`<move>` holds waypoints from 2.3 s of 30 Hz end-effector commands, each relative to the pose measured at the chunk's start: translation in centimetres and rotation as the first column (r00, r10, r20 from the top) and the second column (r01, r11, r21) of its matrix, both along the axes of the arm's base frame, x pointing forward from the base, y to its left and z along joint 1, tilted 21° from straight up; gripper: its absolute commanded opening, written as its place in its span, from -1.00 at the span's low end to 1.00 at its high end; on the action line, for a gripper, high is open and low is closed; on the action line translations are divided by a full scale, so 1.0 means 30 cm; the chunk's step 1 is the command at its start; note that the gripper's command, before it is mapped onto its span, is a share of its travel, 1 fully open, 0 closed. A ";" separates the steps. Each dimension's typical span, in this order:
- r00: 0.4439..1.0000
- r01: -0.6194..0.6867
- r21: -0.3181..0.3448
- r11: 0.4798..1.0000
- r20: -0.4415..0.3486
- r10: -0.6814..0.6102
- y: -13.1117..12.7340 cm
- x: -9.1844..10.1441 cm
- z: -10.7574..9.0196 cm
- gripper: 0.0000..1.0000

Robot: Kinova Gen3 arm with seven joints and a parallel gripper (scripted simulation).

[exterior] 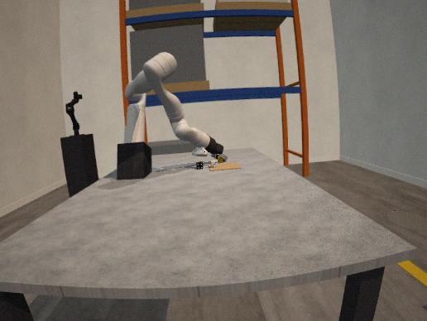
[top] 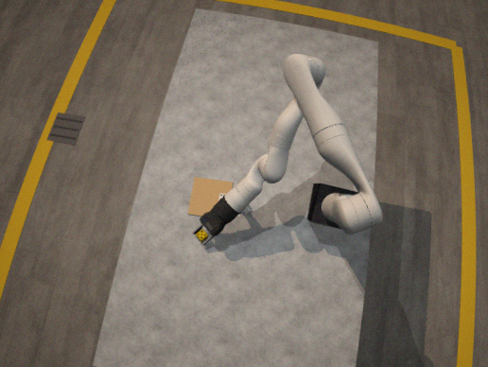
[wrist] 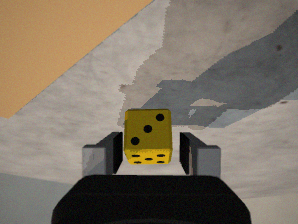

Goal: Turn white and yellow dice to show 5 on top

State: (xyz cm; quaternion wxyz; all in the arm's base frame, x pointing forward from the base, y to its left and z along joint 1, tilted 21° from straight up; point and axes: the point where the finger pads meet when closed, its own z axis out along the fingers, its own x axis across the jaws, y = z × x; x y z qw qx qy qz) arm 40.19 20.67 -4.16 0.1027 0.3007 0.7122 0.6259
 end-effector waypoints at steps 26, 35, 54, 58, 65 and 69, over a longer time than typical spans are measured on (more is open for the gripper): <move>1.000 -0.004 -0.006 1.000 0.014 0.004 0.002 0.001 -0.001 0.74; 1.000 -0.004 -0.006 1.000 0.014 0.004 -0.053 -0.034 0.011 0.74; 1.000 -0.004 -0.006 1.000 0.014 0.004 -0.137 -0.086 0.034 0.74; 1.000 -0.004 -0.006 1.000 0.014 0.004 -0.140 -0.086 0.042 0.74; 1.000 -0.004 -0.006 1.000 0.014 0.004 -0.170 -0.086 0.120 0.74; 1.000 -0.004 -0.006 1.000 0.014 0.004 -0.191 -0.085 0.176 0.74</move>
